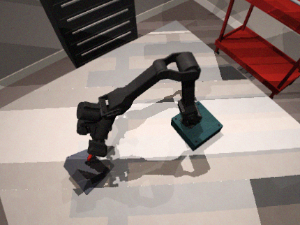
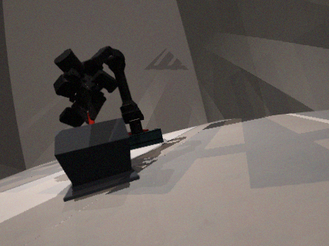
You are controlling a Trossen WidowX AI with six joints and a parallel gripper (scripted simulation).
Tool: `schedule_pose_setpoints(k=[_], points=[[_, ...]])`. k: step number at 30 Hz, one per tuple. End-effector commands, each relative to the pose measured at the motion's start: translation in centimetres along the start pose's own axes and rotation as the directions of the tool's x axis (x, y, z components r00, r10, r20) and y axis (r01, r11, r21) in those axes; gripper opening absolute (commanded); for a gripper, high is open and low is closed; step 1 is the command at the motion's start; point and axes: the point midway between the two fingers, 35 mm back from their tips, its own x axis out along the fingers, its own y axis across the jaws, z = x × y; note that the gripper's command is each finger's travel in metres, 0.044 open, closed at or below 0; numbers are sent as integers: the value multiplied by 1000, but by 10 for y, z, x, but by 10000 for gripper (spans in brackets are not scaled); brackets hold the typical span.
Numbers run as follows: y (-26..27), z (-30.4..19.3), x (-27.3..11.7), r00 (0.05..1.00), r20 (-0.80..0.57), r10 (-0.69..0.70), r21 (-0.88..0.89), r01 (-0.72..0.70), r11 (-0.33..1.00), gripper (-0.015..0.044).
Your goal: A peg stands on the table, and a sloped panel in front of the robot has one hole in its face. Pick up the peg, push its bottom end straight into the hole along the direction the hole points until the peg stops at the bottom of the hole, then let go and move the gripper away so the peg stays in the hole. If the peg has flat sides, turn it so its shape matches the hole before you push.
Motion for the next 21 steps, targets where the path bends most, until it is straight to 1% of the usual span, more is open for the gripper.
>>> schedule_pose_setpoints(k=[1,7,11,21], points=[[0,-1,8,1000,-3,-3,5,3,1000,0],[-1,-1,14,1000,-3,-3,5,3,1000,0],[0,-1,9,1000,-1,0,0,0,1000,0],[-1,-1,12,1000,-1,0,0,0,1000,0]])
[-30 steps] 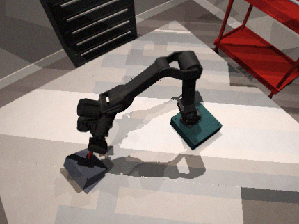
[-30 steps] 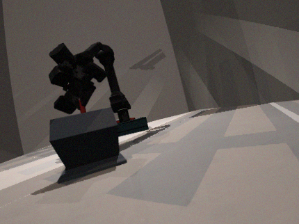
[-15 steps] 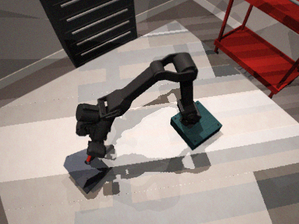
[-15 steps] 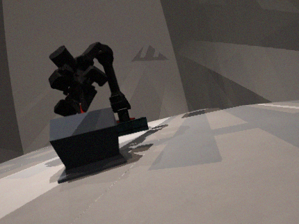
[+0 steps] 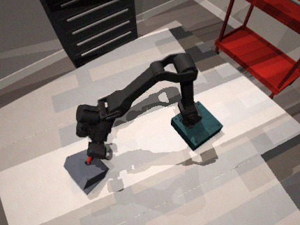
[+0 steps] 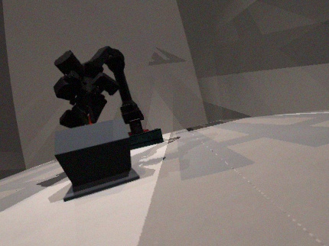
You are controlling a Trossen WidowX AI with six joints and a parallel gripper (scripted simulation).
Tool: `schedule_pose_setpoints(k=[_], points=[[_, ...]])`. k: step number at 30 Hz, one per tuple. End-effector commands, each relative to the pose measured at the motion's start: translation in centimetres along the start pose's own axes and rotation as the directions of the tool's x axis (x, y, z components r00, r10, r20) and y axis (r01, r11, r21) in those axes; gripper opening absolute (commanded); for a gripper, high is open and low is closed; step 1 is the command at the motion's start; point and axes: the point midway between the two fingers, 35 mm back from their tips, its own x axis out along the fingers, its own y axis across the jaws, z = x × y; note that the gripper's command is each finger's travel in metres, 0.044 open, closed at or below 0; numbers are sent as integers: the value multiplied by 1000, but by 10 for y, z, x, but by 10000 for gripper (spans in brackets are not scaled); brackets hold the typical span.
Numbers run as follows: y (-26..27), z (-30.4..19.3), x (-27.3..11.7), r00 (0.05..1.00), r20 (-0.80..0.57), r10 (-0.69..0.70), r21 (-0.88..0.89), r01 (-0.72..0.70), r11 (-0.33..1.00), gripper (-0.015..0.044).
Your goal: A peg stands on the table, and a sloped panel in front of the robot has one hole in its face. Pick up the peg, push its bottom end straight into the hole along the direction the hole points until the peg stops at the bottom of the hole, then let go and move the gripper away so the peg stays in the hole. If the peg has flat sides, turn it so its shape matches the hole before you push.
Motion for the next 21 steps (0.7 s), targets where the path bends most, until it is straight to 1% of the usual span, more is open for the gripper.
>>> schedule_pose_setpoints(k=[1,21], points=[[0,0,2,1000,1,0,0,0,1000,0],[0,1,11,1000,1,1,0,-1,1000,0]])
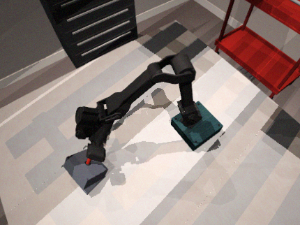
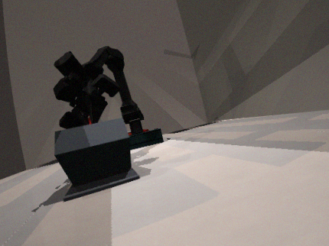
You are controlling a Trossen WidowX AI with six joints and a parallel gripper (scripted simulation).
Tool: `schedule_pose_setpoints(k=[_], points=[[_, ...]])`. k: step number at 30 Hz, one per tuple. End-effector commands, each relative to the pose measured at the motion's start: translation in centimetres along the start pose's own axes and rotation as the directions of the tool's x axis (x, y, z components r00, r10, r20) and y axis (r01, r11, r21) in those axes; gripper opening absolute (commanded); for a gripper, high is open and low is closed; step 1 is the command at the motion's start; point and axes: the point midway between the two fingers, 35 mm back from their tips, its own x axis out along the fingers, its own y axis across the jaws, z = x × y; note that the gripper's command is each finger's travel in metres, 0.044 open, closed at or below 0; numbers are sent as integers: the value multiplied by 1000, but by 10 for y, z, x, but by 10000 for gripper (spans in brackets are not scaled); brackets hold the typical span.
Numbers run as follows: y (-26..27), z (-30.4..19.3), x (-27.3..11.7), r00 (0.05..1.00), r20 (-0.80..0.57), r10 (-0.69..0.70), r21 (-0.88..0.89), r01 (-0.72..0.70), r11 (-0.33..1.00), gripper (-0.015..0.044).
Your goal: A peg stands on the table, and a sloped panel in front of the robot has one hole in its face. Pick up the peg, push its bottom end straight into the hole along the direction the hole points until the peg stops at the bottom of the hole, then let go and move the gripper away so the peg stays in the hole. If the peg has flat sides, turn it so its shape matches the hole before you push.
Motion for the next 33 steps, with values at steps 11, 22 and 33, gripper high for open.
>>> schedule_pose_setpoints(k=[11,22,33], points=[[-1,1,8,1000,1,-4,5,4,1000,0],[0,2,13,1000,1,-3,5,3,1000,0],[0,2,18,1000,1,-3,5,3,1000,0]])
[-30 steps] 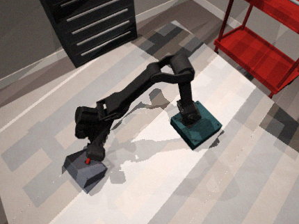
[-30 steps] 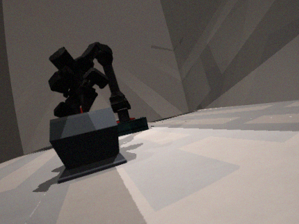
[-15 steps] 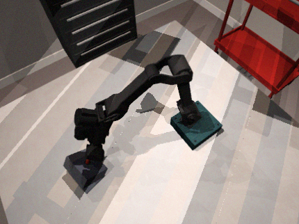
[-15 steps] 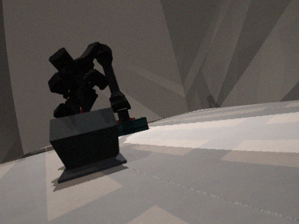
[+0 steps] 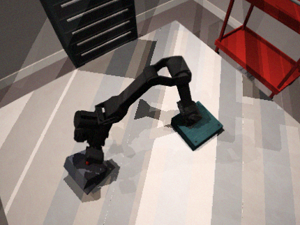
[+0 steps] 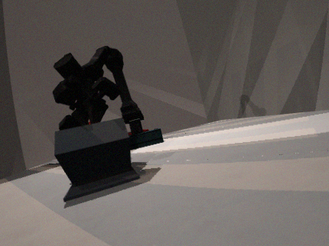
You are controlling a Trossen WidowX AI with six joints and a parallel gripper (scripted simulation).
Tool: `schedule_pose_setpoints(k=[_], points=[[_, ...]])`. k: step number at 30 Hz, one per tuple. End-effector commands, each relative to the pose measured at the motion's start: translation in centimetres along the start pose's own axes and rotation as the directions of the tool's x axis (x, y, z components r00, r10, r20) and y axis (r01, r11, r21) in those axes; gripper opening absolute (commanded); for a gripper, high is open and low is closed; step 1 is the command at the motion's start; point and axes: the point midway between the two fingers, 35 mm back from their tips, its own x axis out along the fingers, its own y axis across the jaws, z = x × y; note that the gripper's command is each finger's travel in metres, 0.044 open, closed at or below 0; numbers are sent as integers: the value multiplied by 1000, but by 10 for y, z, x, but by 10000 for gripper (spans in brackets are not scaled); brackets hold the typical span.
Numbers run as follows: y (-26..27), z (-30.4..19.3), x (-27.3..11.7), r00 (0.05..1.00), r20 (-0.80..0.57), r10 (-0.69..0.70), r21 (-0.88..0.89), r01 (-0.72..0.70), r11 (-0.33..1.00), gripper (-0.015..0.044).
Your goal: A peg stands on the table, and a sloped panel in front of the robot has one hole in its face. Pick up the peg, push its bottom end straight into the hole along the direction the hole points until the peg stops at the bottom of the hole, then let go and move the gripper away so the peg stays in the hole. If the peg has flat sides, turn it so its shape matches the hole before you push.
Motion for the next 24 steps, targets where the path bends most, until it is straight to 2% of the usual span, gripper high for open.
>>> schedule_pose_setpoints(k=[1,24], points=[[0,1,4,1000,1,-3,5,3,1000,0],[-1,0,13,1000,1,-3,5,3,1000,0]])
